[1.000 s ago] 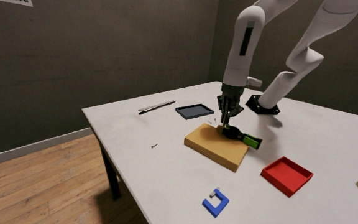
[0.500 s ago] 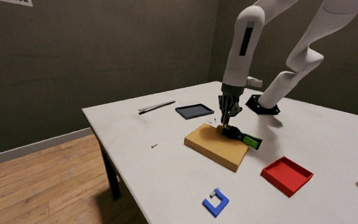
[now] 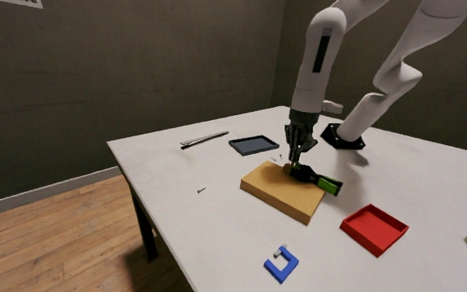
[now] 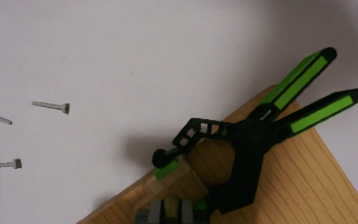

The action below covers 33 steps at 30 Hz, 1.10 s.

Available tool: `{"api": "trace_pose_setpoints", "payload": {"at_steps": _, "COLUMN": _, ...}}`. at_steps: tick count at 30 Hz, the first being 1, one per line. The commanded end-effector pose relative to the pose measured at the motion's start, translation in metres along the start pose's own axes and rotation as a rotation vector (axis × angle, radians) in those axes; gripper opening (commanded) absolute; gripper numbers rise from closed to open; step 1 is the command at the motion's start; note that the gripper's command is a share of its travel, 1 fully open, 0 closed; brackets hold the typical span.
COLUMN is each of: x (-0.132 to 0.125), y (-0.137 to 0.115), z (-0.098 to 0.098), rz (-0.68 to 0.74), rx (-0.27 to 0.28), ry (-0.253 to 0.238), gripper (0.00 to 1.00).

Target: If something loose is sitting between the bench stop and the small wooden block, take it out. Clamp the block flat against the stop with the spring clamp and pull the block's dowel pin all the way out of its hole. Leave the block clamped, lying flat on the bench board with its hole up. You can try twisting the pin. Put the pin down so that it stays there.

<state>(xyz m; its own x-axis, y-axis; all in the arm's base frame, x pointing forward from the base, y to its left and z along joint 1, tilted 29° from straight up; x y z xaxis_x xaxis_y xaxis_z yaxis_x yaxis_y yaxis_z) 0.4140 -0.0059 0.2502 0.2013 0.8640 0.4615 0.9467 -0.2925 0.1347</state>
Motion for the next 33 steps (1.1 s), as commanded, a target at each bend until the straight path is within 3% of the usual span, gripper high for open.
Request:
{"api": "trace_pose_setpoints", "payload": {"at_steps": 1, "x": 0.0016, "y": 0.0018, "z": -0.0028, "rz": -0.030, "rx": -0.004, "ry": 0.004, "gripper": 0.10}}
{"api": "trace_pose_setpoints", "payload": {"at_steps": 33, "x": 0.0017, "y": 0.0018, "z": -0.0030, "rz": -0.206, "rx": -0.005, "ry": 0.004, "gripper": 0.10}}
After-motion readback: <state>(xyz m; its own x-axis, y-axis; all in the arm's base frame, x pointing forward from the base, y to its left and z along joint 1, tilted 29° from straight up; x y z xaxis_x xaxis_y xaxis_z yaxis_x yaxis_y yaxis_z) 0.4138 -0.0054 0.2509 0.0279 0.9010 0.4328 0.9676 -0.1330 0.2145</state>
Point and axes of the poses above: the point where the finger pads meet when closed, its own z axis out along the fingers, its own x axis across the jaws, y = z × x, the point moved 8 cm from there along -z, back along the fingers, and after that the axes turned 3 degrees about -z, right-handed, at the moved point
